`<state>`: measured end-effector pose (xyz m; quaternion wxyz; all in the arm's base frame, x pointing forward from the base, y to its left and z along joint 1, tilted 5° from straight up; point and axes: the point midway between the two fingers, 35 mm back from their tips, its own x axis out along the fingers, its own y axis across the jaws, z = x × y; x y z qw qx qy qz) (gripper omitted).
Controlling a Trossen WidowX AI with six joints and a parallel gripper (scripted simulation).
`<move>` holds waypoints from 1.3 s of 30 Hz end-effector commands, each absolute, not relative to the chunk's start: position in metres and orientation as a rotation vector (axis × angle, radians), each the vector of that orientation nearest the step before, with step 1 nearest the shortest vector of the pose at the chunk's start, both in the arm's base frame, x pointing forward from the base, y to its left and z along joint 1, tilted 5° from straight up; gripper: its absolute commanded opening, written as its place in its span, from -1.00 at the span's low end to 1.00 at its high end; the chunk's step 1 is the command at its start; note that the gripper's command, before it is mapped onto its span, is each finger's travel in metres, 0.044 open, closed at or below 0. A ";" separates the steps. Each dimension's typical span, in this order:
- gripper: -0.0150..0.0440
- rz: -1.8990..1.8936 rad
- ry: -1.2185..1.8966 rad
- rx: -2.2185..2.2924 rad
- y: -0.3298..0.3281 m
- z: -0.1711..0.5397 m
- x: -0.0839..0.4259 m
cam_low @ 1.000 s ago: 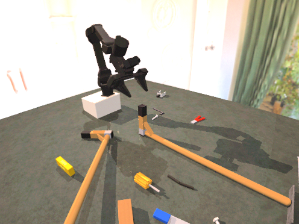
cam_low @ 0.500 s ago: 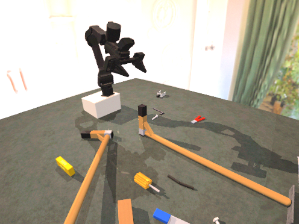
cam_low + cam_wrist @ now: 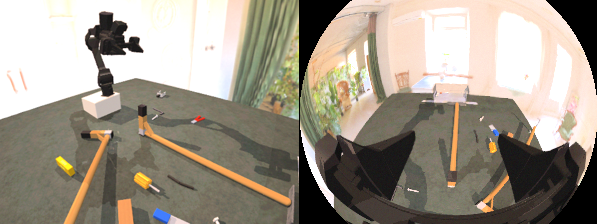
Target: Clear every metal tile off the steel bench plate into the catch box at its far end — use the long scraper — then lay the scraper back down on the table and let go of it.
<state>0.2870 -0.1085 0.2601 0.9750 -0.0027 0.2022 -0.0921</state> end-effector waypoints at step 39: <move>1.00 -0.155 0.235 -0.027 -0.091 0.319 0.262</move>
